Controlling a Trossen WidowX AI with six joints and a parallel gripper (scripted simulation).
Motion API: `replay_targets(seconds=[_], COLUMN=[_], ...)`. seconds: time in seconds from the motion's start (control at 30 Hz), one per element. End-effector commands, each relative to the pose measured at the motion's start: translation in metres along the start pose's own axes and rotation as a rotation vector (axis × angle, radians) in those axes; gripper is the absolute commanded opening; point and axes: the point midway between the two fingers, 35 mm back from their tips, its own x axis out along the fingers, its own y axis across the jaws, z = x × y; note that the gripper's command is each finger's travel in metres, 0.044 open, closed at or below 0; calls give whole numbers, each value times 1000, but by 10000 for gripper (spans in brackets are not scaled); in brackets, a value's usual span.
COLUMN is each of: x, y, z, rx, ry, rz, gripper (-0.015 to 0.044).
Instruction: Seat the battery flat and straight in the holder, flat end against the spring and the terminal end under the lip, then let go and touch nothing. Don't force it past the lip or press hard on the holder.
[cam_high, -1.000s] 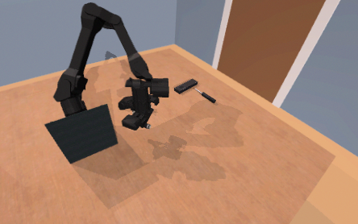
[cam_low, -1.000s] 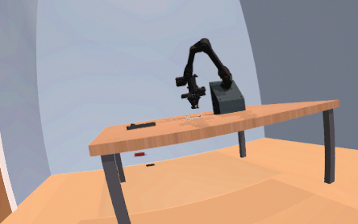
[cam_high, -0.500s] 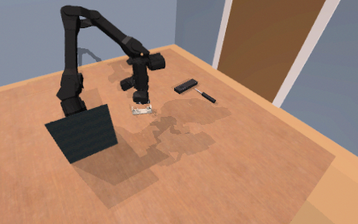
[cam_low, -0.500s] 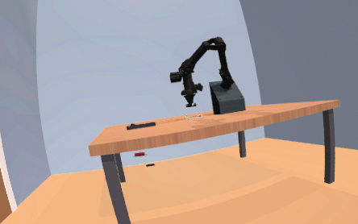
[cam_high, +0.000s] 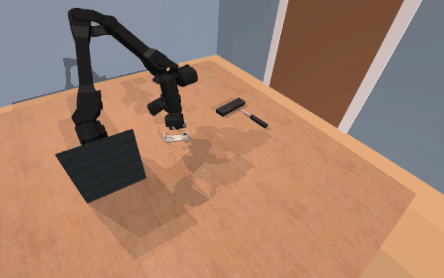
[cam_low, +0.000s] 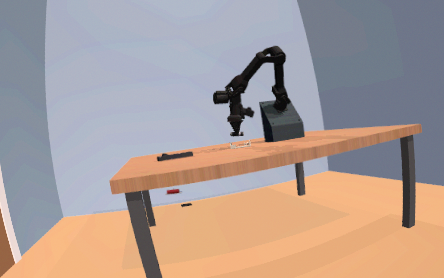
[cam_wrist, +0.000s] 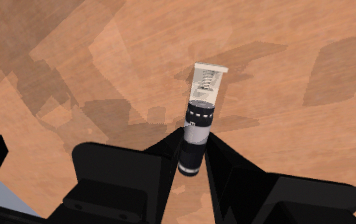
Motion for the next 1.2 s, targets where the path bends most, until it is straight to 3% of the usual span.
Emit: replay_targets(seconds=[0.0, 1.17], x=[6, 36], y=[0, -6], z=[0, 9], rx=[4, 38], ry=[53, 365], rz=[8, 44], gripper=[63, 63])
